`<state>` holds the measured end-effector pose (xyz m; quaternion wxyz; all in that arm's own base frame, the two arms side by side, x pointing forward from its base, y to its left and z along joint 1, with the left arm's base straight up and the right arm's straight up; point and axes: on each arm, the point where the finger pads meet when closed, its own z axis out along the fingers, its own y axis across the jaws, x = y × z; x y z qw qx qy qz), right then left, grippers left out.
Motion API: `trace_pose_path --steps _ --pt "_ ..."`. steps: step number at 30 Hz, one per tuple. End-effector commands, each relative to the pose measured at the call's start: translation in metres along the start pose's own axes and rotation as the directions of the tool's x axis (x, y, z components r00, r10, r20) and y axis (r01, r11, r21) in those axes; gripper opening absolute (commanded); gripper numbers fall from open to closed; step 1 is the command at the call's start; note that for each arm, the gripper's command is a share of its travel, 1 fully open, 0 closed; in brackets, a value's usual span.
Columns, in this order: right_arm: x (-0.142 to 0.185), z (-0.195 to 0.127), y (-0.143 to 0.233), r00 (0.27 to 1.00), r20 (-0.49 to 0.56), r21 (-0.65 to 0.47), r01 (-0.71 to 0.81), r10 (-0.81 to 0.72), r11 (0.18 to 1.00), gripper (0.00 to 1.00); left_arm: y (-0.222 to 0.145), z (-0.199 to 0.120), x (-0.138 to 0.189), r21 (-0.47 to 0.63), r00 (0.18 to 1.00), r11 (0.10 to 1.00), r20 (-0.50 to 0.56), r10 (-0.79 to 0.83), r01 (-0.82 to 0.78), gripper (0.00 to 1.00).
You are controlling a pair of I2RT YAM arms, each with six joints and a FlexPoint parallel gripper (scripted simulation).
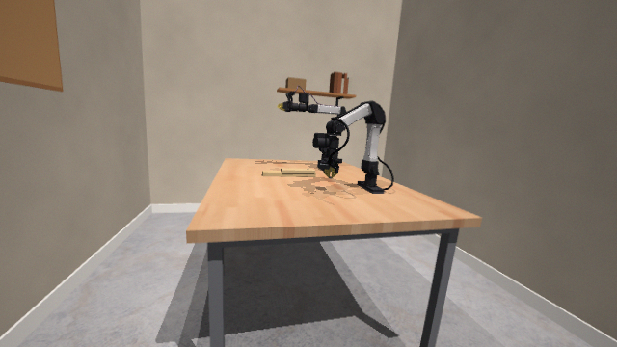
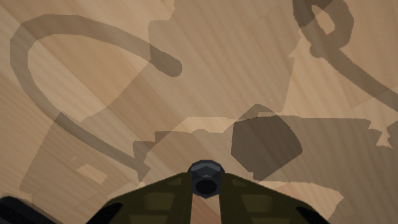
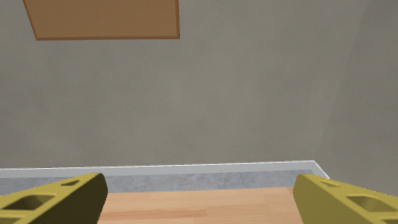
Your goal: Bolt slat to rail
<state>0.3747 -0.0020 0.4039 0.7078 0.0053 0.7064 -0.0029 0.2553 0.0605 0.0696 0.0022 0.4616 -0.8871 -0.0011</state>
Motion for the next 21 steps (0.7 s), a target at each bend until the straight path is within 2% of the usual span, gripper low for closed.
trace_pose_path --steps 1,21 --pt "-0.0012 0.0 0.002 1.0 0.006 -0.012 0.003 -0.003 1.0 1.0 -0.001 -0.0146 -0.0036 0.023 1.0 1.0 0.016 -0.012 0.012 0.14" --pt "-0.0012 0.0 0.002 1.0 0.006 -0.012 0.003 -0.003 1.0 1.0 -0.0005 -0.0089 -0.0026 0.011 1.0 1.0 0.009 -0.004 0.003 0.14"
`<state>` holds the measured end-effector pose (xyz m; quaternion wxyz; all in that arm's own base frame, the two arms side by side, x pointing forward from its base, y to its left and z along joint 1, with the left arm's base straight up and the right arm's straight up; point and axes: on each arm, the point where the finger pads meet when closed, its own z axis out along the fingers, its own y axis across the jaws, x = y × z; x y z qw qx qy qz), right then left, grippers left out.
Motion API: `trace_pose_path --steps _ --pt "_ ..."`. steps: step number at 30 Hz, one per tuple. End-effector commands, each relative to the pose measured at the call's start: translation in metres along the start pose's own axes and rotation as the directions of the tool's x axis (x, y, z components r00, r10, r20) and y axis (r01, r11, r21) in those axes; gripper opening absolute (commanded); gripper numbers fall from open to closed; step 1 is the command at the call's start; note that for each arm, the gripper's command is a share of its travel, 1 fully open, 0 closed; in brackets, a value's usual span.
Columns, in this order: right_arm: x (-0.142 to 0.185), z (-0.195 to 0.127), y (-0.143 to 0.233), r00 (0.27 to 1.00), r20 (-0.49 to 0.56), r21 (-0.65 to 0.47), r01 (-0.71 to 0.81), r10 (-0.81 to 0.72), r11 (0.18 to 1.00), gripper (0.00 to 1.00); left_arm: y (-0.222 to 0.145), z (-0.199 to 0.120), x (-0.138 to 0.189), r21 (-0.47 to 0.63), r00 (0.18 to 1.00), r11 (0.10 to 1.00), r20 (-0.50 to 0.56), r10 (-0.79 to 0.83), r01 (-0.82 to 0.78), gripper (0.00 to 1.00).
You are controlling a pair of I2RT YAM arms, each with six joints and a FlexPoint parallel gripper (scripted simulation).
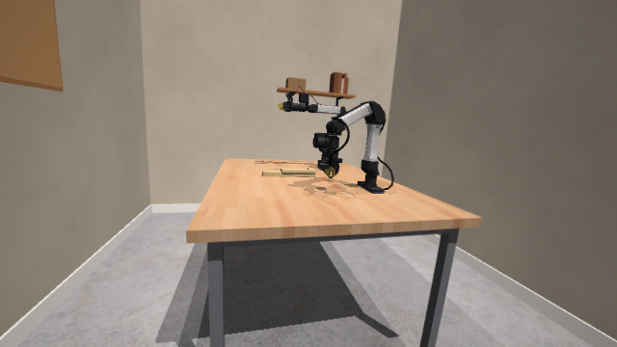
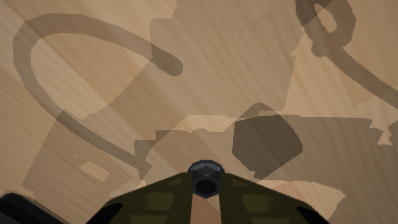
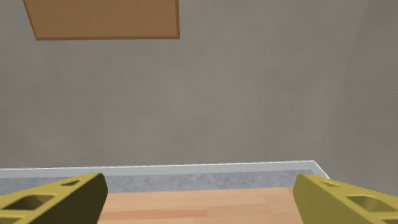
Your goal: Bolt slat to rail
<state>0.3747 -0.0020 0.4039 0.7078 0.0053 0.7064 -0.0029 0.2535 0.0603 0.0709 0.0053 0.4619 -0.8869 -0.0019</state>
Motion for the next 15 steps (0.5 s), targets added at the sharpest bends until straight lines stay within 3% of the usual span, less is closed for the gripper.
trace_pose_path --steps 1,15 --pt "-0.001 0.0 0.002 1.0 0.006 -0.012 0.003 -0.003 1.0 1.0 -0.004 -0.01 -0.004 0.018 1.0 1.0 0.01 -0.003 0.003 0.14" --pt "-0.001 0.0 0.002 1.0 0.006 -0.012 0.003 -0.003 1.0 1.0 -0.054 -0.017 0.01 0.009 1.0 1.0 0.008 -0.005 0.005 0.14"
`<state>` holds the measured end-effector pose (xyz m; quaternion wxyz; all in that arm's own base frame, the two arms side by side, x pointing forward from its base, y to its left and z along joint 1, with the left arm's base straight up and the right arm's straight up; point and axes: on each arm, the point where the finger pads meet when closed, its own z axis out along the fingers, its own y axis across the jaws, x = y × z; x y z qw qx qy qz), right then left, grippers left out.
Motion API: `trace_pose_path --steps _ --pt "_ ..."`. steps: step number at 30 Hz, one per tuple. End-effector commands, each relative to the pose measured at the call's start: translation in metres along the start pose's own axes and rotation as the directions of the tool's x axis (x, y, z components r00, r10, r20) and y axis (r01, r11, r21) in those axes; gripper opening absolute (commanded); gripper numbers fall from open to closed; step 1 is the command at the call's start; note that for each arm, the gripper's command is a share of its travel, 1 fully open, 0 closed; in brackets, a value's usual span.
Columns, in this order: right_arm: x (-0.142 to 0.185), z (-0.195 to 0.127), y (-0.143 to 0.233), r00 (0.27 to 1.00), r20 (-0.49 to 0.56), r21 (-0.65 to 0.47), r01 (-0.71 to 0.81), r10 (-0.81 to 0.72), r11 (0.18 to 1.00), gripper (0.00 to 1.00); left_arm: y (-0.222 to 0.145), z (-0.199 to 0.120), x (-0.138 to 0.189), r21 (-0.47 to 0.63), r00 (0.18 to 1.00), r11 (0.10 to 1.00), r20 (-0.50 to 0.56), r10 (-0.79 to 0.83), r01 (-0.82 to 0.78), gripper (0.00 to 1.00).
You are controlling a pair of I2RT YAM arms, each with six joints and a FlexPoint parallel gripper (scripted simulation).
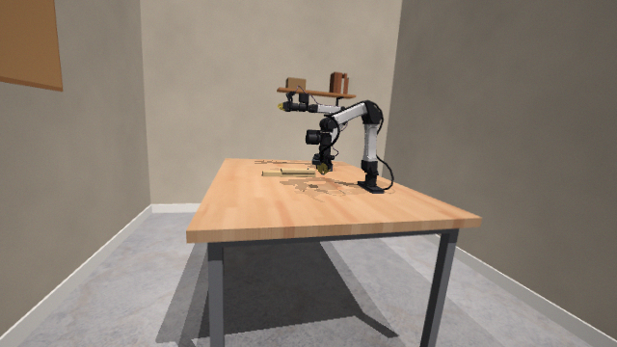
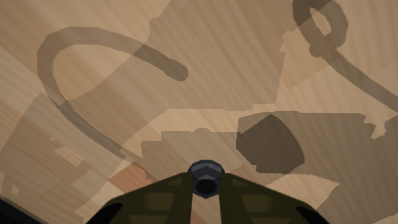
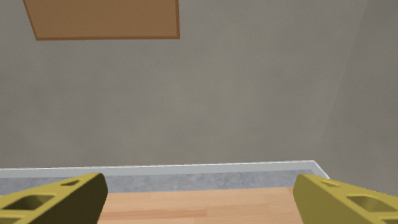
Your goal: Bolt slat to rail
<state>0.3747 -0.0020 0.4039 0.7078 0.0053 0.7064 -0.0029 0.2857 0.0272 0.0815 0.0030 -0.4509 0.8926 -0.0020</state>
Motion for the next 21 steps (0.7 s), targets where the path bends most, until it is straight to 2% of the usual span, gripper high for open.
trace_pose_path --steps 1,21 --pt "-0.001 0.0 0.002 1.0 0.006 -0.012 0.003 -0.003 1.0 1.0 -0.013 -0.007 0.003 -0.006 1.0 1.0 -0.003 -0.029 0.029 0.14" --pt "-0.001 0.0 0.002 1.0 0.006 -0.012 0.003 -0.003 1.0 1.0 -0.09 -0.015 0.046 -0.005 1.0 1.0 -0.003 -0.029 0.029 0.14"
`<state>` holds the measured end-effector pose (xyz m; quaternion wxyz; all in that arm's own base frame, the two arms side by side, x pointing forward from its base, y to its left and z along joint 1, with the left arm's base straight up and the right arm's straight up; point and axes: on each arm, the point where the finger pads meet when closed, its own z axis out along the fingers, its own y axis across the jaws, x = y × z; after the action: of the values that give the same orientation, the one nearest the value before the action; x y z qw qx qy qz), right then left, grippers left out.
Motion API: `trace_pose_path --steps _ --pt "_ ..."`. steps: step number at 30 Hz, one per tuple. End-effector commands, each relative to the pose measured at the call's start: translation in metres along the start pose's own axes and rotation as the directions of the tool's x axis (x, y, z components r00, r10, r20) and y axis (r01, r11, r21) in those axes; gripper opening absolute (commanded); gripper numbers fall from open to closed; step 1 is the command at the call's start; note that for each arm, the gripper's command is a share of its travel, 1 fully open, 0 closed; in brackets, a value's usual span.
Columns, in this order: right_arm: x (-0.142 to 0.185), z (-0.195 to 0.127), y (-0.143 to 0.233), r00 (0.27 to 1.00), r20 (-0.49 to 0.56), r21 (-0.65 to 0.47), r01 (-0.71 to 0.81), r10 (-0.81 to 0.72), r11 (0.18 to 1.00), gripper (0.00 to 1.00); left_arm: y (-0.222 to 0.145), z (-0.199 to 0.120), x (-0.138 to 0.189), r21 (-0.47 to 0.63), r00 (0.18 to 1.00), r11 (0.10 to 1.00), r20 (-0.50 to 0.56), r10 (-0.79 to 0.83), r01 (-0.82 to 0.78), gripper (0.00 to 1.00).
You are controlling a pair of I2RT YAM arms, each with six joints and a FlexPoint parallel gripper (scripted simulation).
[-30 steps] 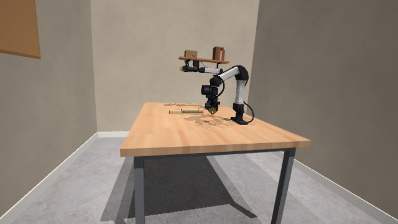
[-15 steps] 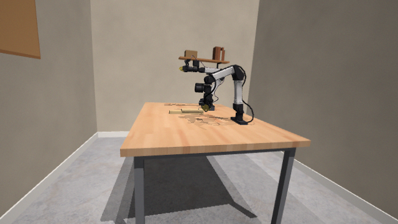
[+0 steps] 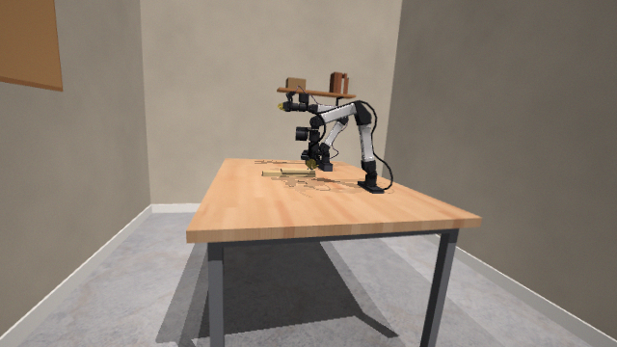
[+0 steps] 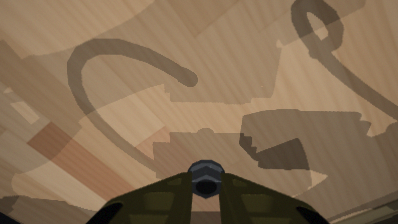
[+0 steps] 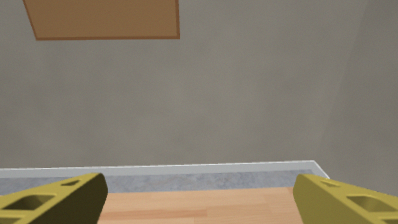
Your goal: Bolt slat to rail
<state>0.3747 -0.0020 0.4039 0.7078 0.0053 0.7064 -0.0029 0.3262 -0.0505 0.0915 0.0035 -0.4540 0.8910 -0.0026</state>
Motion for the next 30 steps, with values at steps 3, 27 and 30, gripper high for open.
trace_pose_path --steps 3,27,30 --pt "-0.001 0.0 0.002 1.0 0.006 -0.012 0.003 -0.003 1.0 1.0 -0.022 -0.006 0.018 -0.007 1.0 1.0 -0.003 -0.022 0.022 0.14" --pt "-0.001 0.0 0.002 1.0 0.006 -0.012 0.003 -0.003 1.0 1.0 -0.086 -0.008 0.099 -0.006 1.0 1.0 -0.003 -0.022 0.022 0.14" --pt "-0.001 0.0 0.002 1.0 0.006 -0.012 0.003 -0.003 1.0 1.0 -0.091 -0.008 0.108 -0.006 1.0 1.0 -0.003 -0.022 0.022 0.14"
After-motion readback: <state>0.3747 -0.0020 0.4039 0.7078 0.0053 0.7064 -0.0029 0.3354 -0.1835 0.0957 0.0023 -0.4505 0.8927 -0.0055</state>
